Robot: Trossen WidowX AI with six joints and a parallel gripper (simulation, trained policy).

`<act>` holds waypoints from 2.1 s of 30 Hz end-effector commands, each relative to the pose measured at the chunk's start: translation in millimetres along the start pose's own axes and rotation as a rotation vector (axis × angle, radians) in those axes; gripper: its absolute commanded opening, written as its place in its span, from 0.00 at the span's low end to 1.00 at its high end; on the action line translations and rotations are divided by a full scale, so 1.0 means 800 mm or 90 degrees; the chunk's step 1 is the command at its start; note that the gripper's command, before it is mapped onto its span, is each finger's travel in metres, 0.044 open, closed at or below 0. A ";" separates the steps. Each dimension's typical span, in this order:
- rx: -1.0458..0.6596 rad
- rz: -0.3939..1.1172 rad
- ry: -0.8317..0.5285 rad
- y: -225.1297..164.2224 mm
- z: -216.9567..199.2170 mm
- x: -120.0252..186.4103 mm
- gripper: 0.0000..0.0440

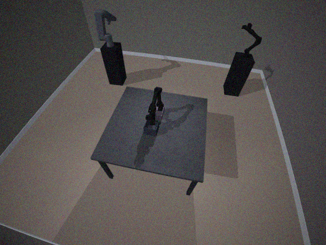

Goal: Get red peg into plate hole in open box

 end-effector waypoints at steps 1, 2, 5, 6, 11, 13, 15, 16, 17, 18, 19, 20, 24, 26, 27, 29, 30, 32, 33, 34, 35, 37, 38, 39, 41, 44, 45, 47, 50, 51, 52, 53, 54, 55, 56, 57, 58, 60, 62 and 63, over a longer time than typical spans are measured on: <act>0.002 0.008 -0.002 0.005 -0.001 -0.011 0.00; 0.003 0.008 -0.002 0.006 -0.001 -0.013 0.00; 0.005 0.011 -0.002 0.011 -0.001 -0.021 0.00; 0.005 0.012 -0.003 0.012 -0.001 -0.024 0.00; 0.013 0.018 -0.005 0.016 -0.001 -0.038 0.00; 0.017 0.020 -0.006 0.016 -0.001 -0.044 0.00; 0.022 0.021 -0.008 0.017 0.000 -0.050 0.00; 0.024 0.021 -0.009 0.018 0.000 -0.052 0.00; 0.026 0.021 -0.010 0.018 0.000 -0.055 0.00; 0.028 0.021 -0.011 0.019 0.000 -0.057 0.00; 0.030 0.021 -0.013 0.019 0.001 -0.059 0.00; 0.032 0.021 -0.015 0.020 0.001 -0.061 0.01; 0.041 0.021 -0.025 0.023 0.002 -0.067 0.12; 0.046 0.024 -0.030 0.023 0.004 -0.070 0.20; 0.047 0.025 -0.032 0.023 0.004 -0.072 0.25; 0.048 0.037 -0.032 0.023 0.005 -0.073 0.26; 0.047 0.047 -0.031 0.021 0.006 -0.072 0.26; 0.045 0.057 -0.026 0.025 0.008 -0.070 0.31; 0.043 0.063 -0.023 0.028 0.010 -0.068 0.34; 0.041 0.071 -0.020 0.030 0.011 -0.065 0.35; 0.038 0.078 -0.017 0.032 0.012 -0.063 0.36; 0.032 0.095 -0.012 0.036 0.012 -0.060 0.36; 0.029 0.103 -0.010 0.038 0.012 -0.059 0.36; 0.027 0.111 -0.008 0.039 0.012 -0.058 0.37; 0.025 0.125 -0.005 0.042 0.012 -0.055 0.39; 0.022 0.143 0.001 0.047 0.013 -0.050 0.41; 0.021 0.148 0.003 0.048 0.014 -0.048 0.42; 0.018 0.158 0.008 0.052 0.014 -0.045 0.43; 0.014 0.171 0.016 0.057 0.014 -0.040 0.45; 0.013 0.175 0.019 0.058 0.014 -0.038 0.46; 0.011 0.179 0.022 0.060 0.014 -0.036 0.47; 0.010 0.183 0.025 0.061 0.014 -0.035 0.47; 0.009 0.186 0.027 0.063 0.015 -0.033 0.48; 0.008 0.189 0.030 0.065 0.015 -0.031 0.49; 0.006 0.191 0.033 0.066 0.015 -0.030 0.49; 0.005 0.193 0.036 0.068 0.015 -0.028 0.50; 0.003 0.196 0.039 0.070 0.014 -0.026 0.51; 0.001 0.199 0.045 0.073 0.014 -0.023 0.52; -0.002 0.202 0.051 0.076 0.014 -0.019 0.53; -0.003 0.203 0.054 0.078 0.014 -0.018 0.54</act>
Point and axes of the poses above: the point midway between the two fingers, 35 mm back from their tips, its own x axis back along the fingers, its own z axis across the jaws, y = z × x, the point moved 8 cm from there along x, back along the fingers, and after that the axes turned 9 degrees about x, right-handed, at the moved point
